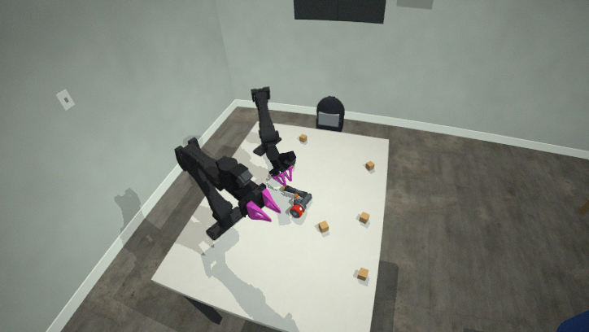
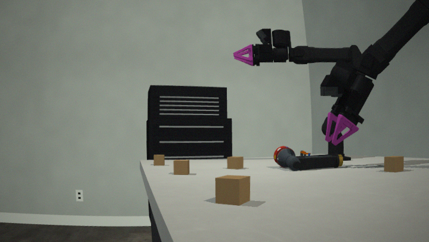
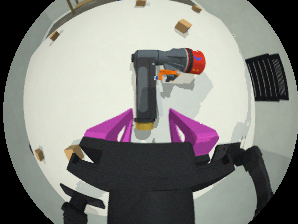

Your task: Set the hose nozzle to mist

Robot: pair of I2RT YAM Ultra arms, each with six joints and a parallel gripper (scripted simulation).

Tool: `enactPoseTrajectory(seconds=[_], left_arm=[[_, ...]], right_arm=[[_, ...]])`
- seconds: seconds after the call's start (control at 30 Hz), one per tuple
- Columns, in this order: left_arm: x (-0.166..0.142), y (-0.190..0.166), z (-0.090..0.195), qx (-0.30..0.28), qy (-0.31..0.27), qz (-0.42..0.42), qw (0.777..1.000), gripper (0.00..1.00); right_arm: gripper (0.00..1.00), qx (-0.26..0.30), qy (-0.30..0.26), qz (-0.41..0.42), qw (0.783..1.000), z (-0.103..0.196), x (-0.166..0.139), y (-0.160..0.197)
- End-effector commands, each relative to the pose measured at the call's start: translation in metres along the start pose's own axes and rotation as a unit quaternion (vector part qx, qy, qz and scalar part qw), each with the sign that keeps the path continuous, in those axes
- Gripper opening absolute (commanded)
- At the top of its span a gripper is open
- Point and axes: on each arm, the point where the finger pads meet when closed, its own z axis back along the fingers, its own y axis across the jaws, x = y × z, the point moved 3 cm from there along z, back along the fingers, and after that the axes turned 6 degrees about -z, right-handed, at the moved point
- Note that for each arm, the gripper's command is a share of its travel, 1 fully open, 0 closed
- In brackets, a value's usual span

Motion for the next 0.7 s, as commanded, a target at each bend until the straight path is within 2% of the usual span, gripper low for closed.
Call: enactPoseTrajectory(seconds=[0.0, 0.17, 0.27, 0.43, 0.47, 0.67], left_arm=[[0.011, -0.003, 0.026, 0.005, -0.009, 0.007, 1.0, 0.5], [0.02, -0.003, 0.016, -0.002, -0.021, 0.014, 1.0, 0.5], [-0.01, 0.008, 0.0, 0.014, 0.005, 0.0, 1.0, 0.5], [0.018, -0.009, 0.021, -0.013, -0.028, 0.011, 0.999, 0.5], [0.035, -0.005, 0.024, -0.018, -0.048, 0.017, 0.999, 0.5], [0.05, -0.003, 0.032, -0.04, -0.066, 0.007, 0.997, 0.5]], right_arm=[[0.38, 0.0, -0.039, 0.003, 0.999, 0.007, 0.028, 0.001], [0.38, 0.0, -0.039, 0.003, 0.999, 0.007, 0.028, 0.001], [0.38, 0.0, -0.039, 0.003, 0.999, 0.007, 0.028, 0.001], [0.38, 0.0, -0.039, 0.003, 0.999, 0.007, 0.028, 0.001], [0.38, 0.001, -0.039, 0.002, 0.999, 0.007, 0.028, 0.001], [0.38, 0.002, -0.035, 0.001, 0.999, 0.007, 0.026, 0.003]])
